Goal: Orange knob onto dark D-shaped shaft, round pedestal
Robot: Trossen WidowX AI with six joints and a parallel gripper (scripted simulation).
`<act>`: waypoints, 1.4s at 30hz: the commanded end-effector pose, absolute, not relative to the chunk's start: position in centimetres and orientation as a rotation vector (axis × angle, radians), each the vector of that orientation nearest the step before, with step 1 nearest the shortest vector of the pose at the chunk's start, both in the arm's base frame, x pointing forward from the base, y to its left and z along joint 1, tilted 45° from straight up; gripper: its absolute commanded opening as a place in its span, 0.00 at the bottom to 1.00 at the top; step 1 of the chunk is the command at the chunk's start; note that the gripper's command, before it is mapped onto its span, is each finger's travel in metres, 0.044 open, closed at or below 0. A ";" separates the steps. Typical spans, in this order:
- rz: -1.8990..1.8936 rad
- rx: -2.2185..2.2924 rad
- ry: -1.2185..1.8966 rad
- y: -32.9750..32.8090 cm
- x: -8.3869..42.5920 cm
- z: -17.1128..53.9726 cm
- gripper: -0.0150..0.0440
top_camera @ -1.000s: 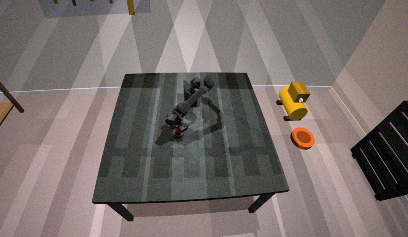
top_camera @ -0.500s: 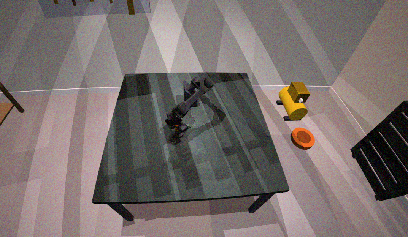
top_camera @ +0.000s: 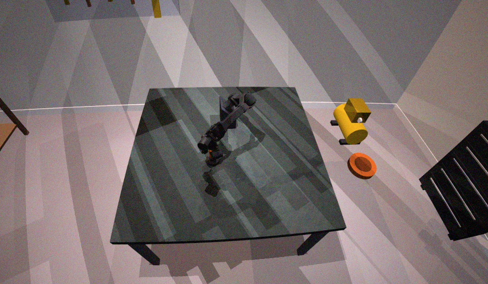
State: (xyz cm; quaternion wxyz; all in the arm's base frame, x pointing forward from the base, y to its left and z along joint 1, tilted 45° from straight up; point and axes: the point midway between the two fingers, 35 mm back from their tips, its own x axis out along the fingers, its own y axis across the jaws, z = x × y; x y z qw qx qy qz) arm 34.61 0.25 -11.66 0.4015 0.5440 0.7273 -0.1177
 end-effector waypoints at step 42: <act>-0.511 1.524 1.847 0.3 34.6 -11.7 0.25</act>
